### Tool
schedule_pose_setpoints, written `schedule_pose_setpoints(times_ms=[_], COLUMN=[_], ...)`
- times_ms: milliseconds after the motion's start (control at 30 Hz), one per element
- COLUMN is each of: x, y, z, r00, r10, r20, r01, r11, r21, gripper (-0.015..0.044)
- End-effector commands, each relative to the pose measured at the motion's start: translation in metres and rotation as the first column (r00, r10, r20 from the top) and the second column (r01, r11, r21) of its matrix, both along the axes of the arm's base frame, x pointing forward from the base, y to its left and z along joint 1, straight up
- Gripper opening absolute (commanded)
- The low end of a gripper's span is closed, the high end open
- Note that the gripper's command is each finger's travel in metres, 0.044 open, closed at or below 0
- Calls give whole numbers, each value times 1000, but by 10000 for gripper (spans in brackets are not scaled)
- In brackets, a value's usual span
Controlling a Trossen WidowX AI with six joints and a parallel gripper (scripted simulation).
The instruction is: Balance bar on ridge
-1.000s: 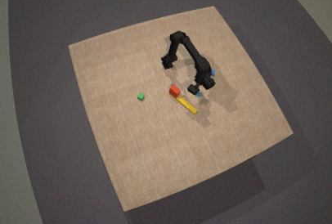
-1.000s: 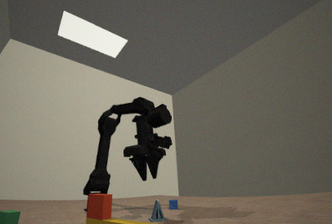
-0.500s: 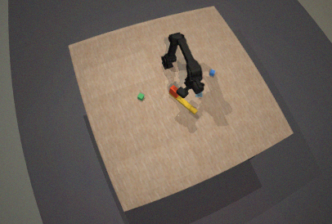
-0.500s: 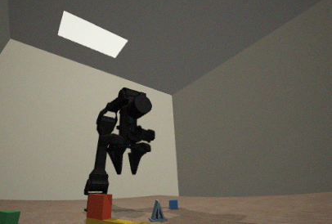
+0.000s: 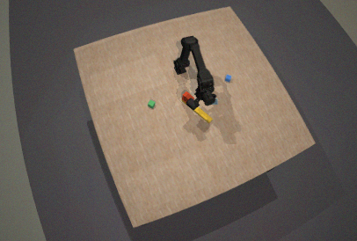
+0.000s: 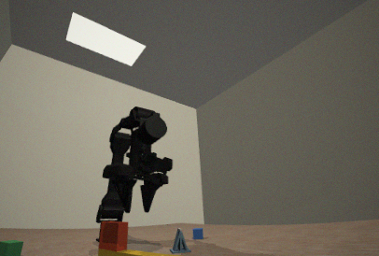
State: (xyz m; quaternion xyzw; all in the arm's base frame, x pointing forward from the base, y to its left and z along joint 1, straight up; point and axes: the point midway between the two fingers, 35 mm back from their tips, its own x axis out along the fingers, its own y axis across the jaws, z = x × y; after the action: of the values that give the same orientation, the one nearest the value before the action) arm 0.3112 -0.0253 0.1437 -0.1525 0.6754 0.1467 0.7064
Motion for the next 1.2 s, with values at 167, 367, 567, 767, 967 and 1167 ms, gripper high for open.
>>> schedule_pose_setpoints(times_ms=[167, 367, 567, 767, 967, 1167], x=[-5, -6, -6, -6, -6, -6], y=[0, 0, 0, 0, 0, 0], z=[-61, -71, -77, -87, -96, -96], r00=[1000, 1000, 1000, 1000, 1000, 1000], r10=[4, 4, 4, 4, 4, 4], r20=[-18, -19, -19, -19, -19, -19], r01=[-4, -4, -4, -4, -4, -4], r11=[1000, 1000, 1000, 1000, 1000, 1000], r21=[-4, -4, -4, -4, -4, -4], gripper=[315, 315, 315, 315, 315, 315])
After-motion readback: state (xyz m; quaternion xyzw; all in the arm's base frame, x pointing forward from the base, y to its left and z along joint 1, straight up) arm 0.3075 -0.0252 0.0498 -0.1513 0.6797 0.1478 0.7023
